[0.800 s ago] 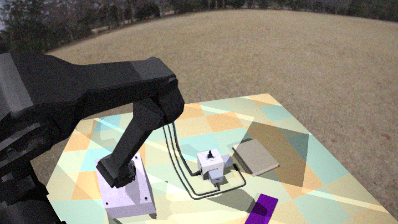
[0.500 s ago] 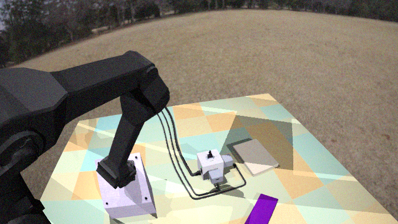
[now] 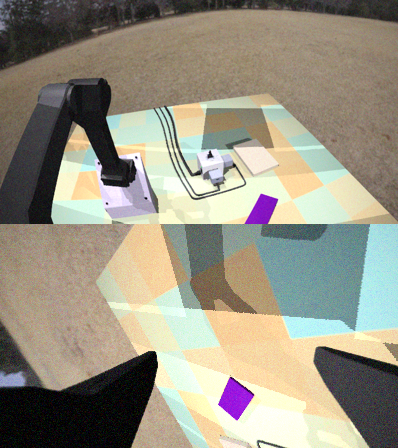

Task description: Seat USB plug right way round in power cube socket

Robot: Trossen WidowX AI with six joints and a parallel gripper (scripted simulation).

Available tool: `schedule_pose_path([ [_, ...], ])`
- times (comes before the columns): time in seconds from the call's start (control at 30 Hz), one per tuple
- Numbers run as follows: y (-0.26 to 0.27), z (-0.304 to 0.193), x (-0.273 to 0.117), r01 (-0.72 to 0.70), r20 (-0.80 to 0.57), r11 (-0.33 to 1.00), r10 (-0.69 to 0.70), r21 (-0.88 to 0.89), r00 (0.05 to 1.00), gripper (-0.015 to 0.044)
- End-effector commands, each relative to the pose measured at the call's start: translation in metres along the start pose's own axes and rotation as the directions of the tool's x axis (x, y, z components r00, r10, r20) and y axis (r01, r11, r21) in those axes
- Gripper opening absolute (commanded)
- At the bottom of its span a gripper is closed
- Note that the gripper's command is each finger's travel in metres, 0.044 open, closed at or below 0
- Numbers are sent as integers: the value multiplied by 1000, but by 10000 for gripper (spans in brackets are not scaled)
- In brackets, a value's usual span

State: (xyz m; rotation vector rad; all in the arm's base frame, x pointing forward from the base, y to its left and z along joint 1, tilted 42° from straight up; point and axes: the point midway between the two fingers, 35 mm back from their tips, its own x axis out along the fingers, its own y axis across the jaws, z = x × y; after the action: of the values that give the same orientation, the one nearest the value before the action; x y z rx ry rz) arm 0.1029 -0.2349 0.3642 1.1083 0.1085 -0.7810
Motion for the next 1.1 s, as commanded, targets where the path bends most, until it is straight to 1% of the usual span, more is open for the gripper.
schedule_pose_path([
  [0.0, -9, -21, 48, 41, -165, 990, -63, -136, 984, 440],
  [0.17, -9, -64, 100, 27, -343, 945, -145, -327, 928, 440],
  [0.27, 0, -98, 126, -64, -439, 892, -156, -447, 885, 440],
  [0.33, -2, -119, 142, -93, -485, 847, -206, -523, 850, 440],
  [0.43, -5, -157, 164, -160, -543, 745, -306, -648, 782, 440],
  [0.53, -10, -199, 179, -255, -572, 608, -409, -752, 712, 440],
  [0.7, -17, -255, 191, -410, -564, 388, -532, -826, 632, 440],
  [0.8, -23, -297, 195, -539, -538, 203, -603, -818, 589, 440],
  [0.87, -27, -317, 196, -594, -513, 110, -641, -797, 570, 440],
  [0.97, -37, -356, 193, -692, -429, -88, -726, -717, 537, 440],
  [1.07, -49, -393, 185, -766, -320, -281, -785, -578, 530, 440],
])
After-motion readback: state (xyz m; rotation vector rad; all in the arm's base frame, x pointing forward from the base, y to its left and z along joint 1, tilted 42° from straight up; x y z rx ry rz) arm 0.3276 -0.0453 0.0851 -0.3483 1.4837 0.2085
